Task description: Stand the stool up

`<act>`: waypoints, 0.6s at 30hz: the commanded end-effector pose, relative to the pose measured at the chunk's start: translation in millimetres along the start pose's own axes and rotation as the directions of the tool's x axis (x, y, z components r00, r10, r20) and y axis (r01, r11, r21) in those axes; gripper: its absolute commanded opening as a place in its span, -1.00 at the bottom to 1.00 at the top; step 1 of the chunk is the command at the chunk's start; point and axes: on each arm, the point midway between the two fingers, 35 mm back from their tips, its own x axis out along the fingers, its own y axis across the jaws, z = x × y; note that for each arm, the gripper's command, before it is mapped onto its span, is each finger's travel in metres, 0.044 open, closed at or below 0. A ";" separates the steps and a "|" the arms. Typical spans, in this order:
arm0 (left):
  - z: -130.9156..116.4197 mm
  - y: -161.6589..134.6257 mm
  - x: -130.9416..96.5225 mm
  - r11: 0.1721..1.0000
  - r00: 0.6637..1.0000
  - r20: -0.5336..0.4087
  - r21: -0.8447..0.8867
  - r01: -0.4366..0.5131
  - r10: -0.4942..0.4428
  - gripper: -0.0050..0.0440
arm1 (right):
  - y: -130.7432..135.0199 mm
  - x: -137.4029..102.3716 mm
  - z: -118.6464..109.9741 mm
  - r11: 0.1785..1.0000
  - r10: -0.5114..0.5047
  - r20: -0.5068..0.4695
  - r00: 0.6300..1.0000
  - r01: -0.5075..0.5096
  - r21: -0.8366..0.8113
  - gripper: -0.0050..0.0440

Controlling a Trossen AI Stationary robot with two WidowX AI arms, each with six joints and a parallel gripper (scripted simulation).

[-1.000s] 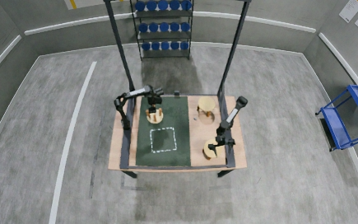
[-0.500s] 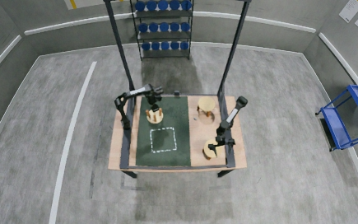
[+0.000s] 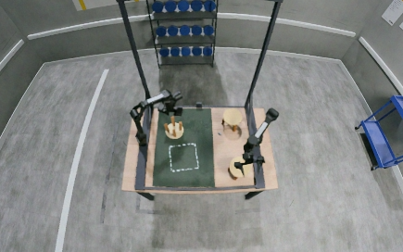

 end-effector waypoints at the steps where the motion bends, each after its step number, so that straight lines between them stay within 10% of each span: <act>1: 11.0 6.9 -1.1 1.000 1.000 0.027 -0.029 -0.010 0.010 0.84 | -2.4 -9.7 9.9 0.962 -0.011 0.038 0.999 0.021 -0.274 0.14; 18: 11.0 6.9 -1.1 1.000 1.000 0.027 -0.029 -0.010 0.010 0.84 | -3.8 -10.3 8.7 0.927 -0.009 0.039 0.999 0.023 -0.375 0.14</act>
